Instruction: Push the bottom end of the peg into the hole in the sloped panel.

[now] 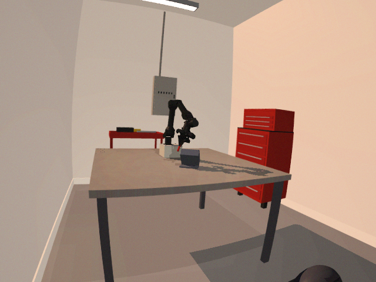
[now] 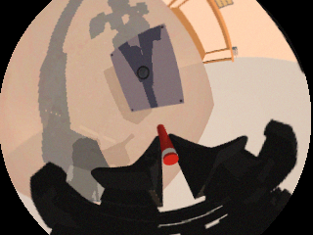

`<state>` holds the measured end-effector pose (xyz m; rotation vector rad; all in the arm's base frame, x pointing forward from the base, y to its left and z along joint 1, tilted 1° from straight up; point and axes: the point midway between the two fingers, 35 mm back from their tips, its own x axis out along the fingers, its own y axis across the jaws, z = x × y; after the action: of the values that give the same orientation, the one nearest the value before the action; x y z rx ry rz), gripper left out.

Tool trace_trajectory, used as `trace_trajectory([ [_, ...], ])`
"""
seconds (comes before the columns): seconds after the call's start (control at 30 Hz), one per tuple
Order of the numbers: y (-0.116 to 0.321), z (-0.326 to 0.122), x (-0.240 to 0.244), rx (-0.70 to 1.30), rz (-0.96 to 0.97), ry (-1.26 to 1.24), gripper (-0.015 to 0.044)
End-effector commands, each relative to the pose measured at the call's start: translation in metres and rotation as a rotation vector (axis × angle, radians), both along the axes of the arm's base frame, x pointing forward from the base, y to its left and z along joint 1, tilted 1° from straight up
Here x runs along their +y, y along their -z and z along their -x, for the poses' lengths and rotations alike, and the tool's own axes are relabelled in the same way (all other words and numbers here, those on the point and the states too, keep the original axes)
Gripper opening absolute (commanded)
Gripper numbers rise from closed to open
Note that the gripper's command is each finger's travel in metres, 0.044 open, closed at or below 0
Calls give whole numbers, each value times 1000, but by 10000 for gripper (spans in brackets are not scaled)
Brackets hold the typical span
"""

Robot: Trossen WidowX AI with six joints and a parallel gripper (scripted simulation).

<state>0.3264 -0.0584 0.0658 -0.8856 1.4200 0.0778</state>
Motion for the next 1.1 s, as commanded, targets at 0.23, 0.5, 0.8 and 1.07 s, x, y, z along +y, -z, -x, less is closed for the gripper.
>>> trace_trajectory([
  [0.23, -3, -1, 13, -1, 46, -78, 0],
  [0.5, -4, -3, 22, -3, 76, -132, 0],
  [0.8, -6, -3, 33, -6, 111, -192, 0],
  [1.07, -8, -4, 43, -10, 142, -245, 0],
])
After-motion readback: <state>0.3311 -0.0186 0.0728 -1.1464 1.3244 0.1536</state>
